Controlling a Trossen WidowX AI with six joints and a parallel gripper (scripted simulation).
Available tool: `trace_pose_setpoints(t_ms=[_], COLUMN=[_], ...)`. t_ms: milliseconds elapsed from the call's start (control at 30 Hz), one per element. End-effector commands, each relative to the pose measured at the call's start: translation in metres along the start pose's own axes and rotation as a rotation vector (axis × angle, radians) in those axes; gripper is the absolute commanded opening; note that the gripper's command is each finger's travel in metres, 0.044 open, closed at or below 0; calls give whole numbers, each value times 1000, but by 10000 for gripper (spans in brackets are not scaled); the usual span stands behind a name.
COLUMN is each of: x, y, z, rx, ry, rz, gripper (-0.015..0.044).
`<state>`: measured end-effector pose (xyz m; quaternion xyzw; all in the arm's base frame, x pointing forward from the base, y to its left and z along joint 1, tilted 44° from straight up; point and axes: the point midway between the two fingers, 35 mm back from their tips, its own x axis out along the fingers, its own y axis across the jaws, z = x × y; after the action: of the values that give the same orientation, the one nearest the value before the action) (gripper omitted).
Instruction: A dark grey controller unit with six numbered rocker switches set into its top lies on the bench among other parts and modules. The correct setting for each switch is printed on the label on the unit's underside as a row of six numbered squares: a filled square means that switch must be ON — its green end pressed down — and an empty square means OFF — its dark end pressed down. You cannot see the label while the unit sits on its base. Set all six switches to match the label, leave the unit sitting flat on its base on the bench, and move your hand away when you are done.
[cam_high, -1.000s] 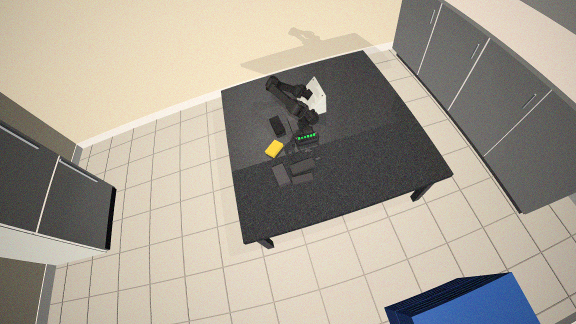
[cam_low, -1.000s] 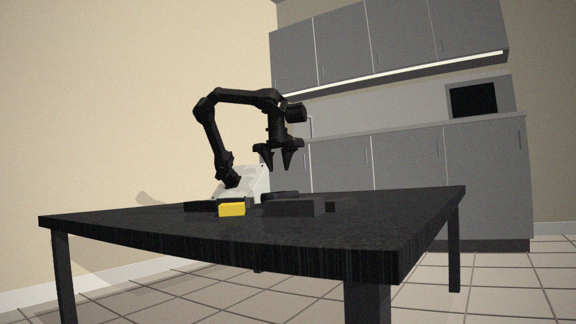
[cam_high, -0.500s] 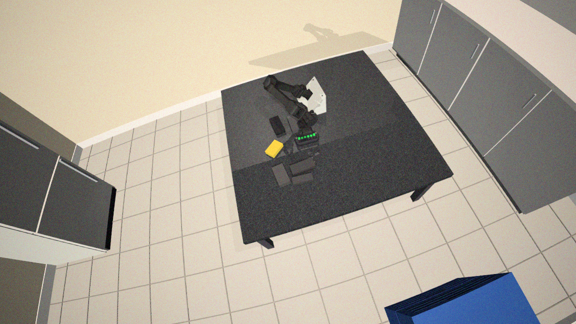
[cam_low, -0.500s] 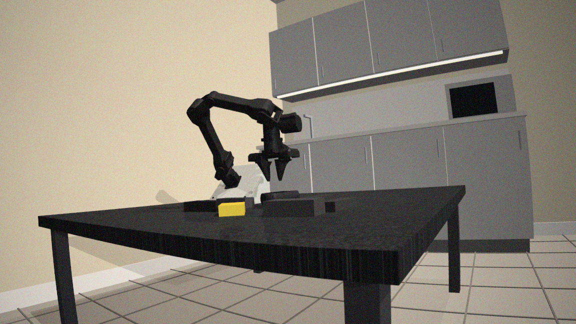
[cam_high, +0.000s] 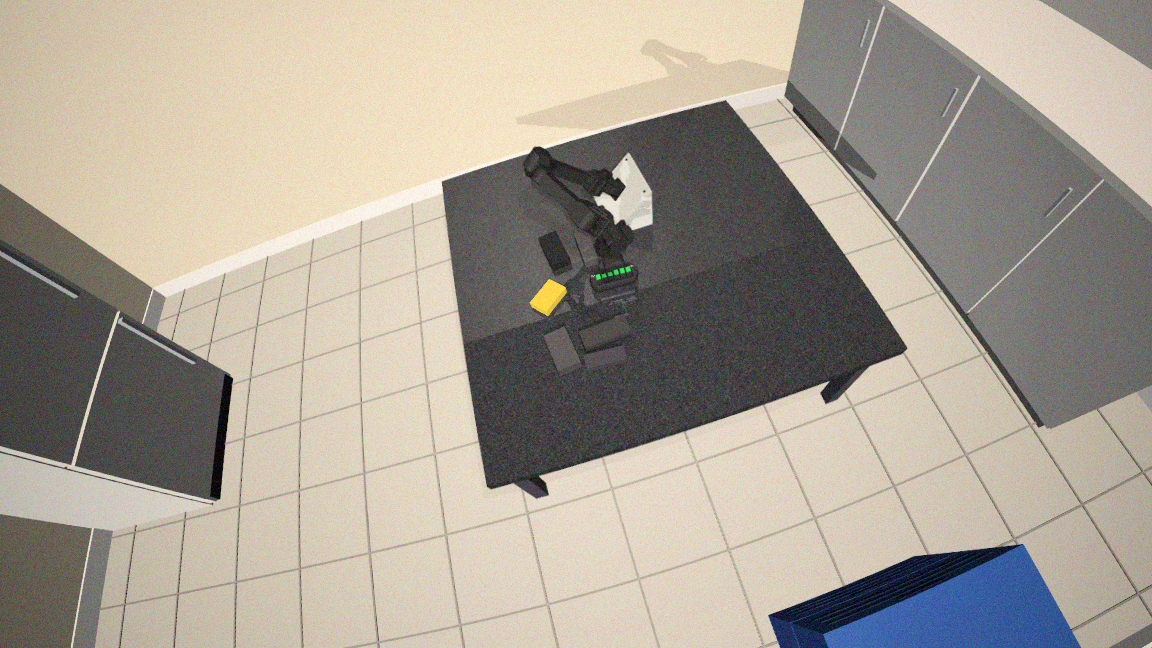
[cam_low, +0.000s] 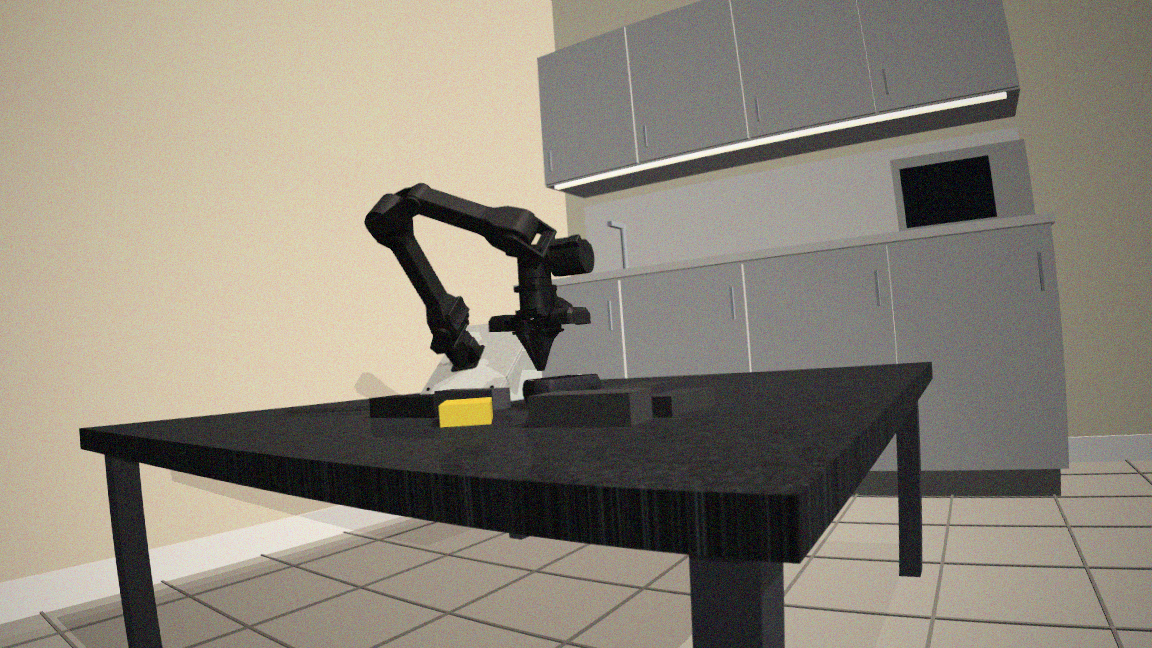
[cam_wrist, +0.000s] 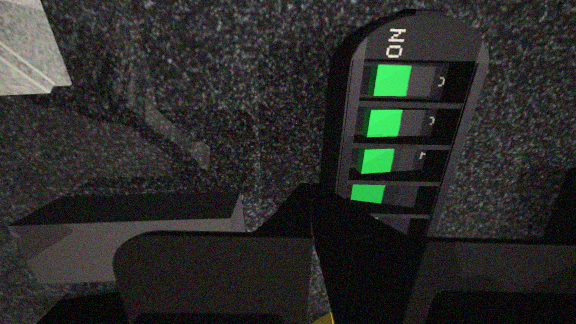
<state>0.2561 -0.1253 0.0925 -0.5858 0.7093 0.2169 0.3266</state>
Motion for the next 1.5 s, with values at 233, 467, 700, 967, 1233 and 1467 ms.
trace_pose_setpoints(t_ms=[233, 467, 700, 967, 1233, 1467], x=[0, -1, -49, -49, -49, -49], y=[1, 1, 1, 1, 1, 1], z=[0, 0, 0, 0, 0, 0], rx=[0, -1, -1, -1, -1, -1], ry=[0, 0, -1, -2, -2, -2], rz=[0, 1, 2, 2, 2, 2], gripper=[0, 26, 210, 263, 53, 0])
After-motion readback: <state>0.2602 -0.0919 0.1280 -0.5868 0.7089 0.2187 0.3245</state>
